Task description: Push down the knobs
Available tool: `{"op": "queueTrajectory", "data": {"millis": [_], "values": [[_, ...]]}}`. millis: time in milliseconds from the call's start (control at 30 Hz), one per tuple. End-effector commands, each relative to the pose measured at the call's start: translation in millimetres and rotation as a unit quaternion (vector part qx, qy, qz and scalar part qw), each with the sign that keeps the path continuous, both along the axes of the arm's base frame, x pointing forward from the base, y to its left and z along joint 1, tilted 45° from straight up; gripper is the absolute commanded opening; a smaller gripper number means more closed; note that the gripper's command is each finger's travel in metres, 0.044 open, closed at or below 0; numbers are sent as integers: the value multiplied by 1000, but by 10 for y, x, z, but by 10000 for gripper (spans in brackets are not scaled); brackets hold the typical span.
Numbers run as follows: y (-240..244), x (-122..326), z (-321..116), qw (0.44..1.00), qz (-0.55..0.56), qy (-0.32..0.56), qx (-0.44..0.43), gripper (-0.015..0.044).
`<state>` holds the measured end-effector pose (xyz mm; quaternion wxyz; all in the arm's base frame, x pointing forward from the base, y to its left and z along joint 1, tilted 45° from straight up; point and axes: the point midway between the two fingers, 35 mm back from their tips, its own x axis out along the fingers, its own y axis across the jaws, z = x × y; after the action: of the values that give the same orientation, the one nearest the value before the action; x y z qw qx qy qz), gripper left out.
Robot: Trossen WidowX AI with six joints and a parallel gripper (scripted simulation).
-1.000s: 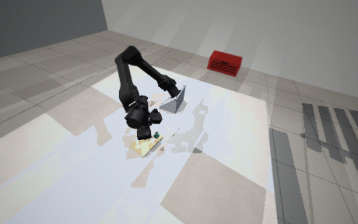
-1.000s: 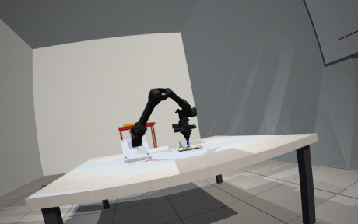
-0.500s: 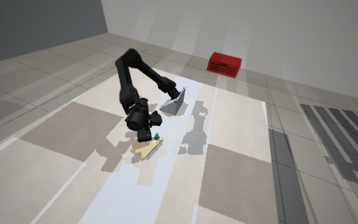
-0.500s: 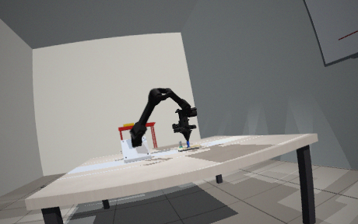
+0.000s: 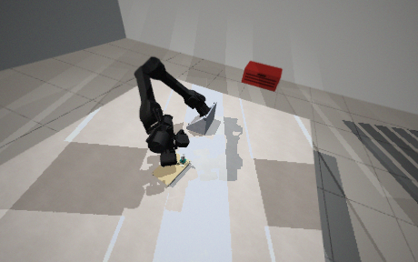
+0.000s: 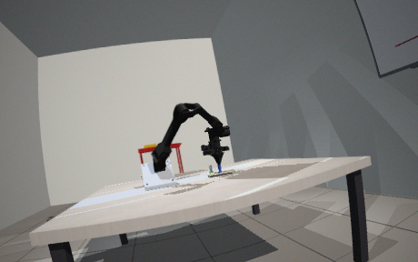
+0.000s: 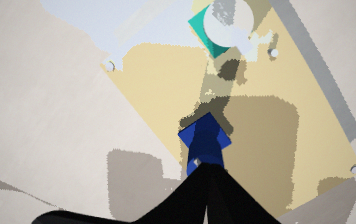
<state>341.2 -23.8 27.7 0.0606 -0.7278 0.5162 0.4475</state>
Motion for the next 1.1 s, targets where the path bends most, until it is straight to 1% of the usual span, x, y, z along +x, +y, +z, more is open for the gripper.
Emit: {"op": "queueTrajectory", "data": {"millis": [0, 367, 867, 1067], "values": [[-64, 1, -34, 1000, -7, 1, -2, 0], [-58, 1, -29, 1000, -7, 1, -2, 0], [101, -11, 129, 1000, -7, 1, -1, 0], [70, -25, 95, 1000, -4, 5, -4, 157]]}}
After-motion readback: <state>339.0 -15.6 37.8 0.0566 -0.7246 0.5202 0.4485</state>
